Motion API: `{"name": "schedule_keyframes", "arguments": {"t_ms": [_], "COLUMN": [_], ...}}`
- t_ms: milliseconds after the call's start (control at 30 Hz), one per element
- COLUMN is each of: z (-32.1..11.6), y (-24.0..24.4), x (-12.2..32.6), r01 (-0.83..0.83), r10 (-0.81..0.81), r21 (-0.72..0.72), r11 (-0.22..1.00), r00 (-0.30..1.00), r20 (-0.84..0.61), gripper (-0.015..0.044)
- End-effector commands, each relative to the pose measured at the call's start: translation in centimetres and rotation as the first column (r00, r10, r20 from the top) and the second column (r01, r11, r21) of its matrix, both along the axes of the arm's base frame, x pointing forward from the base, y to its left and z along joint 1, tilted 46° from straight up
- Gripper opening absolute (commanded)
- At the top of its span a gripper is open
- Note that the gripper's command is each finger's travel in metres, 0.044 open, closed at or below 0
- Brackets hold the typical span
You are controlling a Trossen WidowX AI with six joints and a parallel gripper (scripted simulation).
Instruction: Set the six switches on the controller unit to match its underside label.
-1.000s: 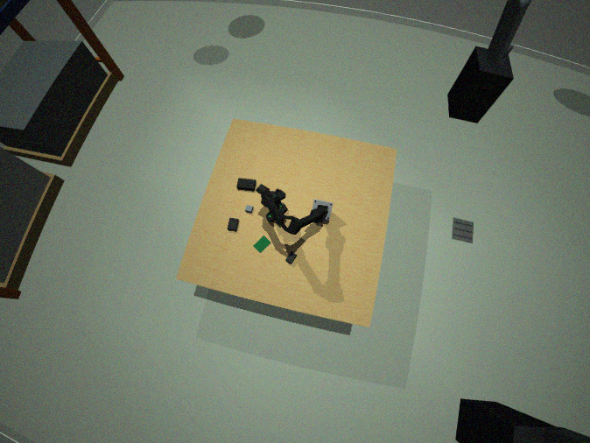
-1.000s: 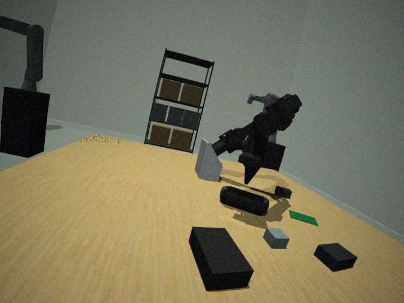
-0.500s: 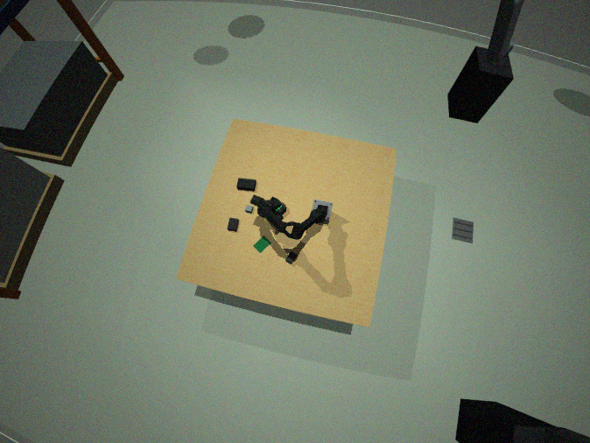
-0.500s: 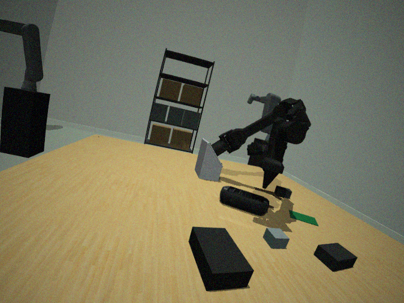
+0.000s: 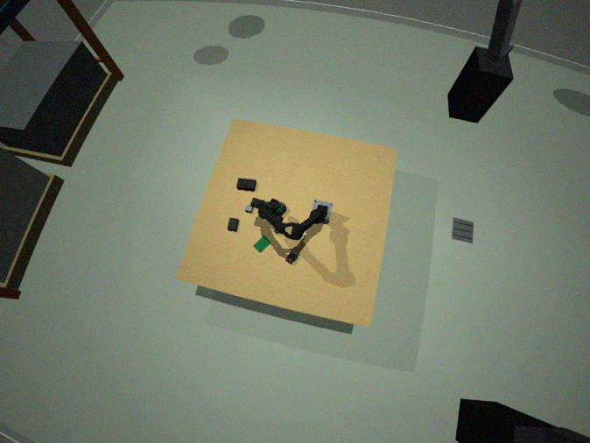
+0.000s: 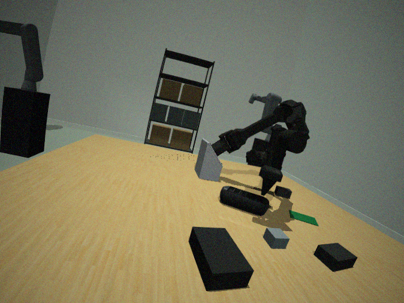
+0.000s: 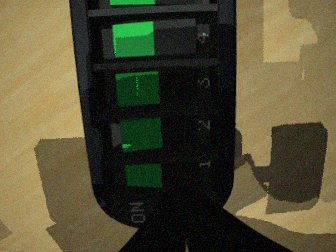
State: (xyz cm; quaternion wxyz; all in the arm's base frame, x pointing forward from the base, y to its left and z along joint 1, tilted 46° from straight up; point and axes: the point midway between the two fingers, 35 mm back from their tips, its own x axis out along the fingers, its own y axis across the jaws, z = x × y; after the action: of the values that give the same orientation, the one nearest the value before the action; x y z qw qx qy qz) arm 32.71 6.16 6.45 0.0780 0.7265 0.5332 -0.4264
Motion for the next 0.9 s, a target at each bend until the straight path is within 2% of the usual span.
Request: {"name": "schedule_keyframes", "arguments": {"t_ms": [0,867], "z": [-0.54,-1.36], "y": [0.62,1.50], "x": [-0.20,-0.16], "r01": [0.002,0.002], "r10": [-0.002,-0.002], "r21": [0.008,0.009], "r11": [1.000,1.000], "r00": [1.000,1.000], "r20": [-0.011,-0.011], "gripper": [0.0000,0.0000]}}
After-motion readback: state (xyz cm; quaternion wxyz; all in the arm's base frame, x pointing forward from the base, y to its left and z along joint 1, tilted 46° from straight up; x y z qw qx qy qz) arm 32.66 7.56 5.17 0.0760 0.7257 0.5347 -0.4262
